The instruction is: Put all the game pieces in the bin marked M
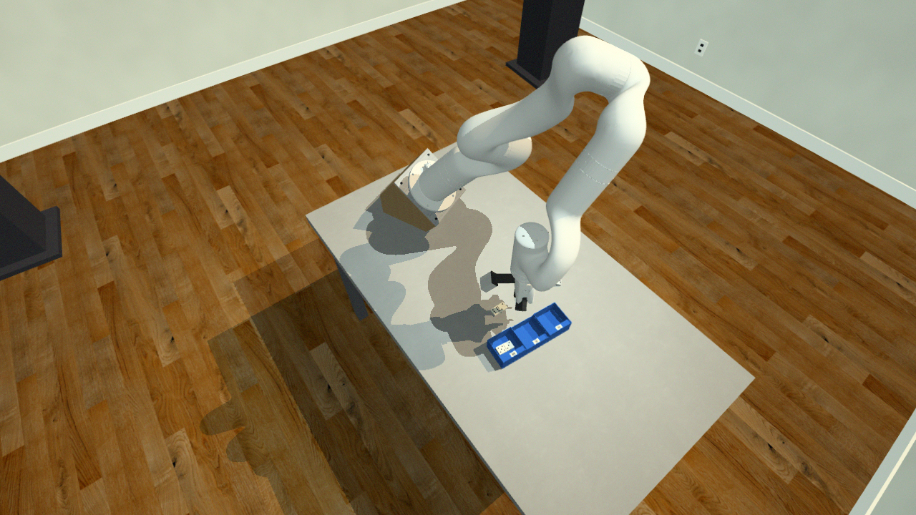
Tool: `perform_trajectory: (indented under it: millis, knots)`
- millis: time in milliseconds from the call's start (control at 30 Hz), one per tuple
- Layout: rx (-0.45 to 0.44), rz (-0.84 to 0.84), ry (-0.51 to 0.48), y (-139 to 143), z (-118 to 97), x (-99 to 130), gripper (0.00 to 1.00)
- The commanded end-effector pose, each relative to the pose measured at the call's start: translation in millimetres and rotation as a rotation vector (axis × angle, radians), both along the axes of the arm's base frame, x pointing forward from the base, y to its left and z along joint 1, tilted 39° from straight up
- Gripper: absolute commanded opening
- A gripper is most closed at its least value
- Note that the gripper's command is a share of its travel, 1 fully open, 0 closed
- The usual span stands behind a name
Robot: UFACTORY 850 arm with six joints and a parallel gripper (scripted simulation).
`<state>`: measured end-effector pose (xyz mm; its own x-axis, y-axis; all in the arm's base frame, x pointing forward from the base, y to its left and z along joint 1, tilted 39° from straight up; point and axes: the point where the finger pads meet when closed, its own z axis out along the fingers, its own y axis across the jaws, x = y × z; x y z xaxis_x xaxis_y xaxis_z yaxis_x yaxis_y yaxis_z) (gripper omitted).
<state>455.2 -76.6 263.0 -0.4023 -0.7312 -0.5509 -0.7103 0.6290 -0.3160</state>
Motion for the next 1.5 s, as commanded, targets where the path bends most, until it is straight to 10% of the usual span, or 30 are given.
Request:
perform_trajectory:
  millis: [0,1467]
  knots:
    - [0.084,-0.126,0.040,34.6,-0.4,-18.8,0.41]
    - [0.734,-0.998,0.286,34.6,-0.3,-18.7,0.41]
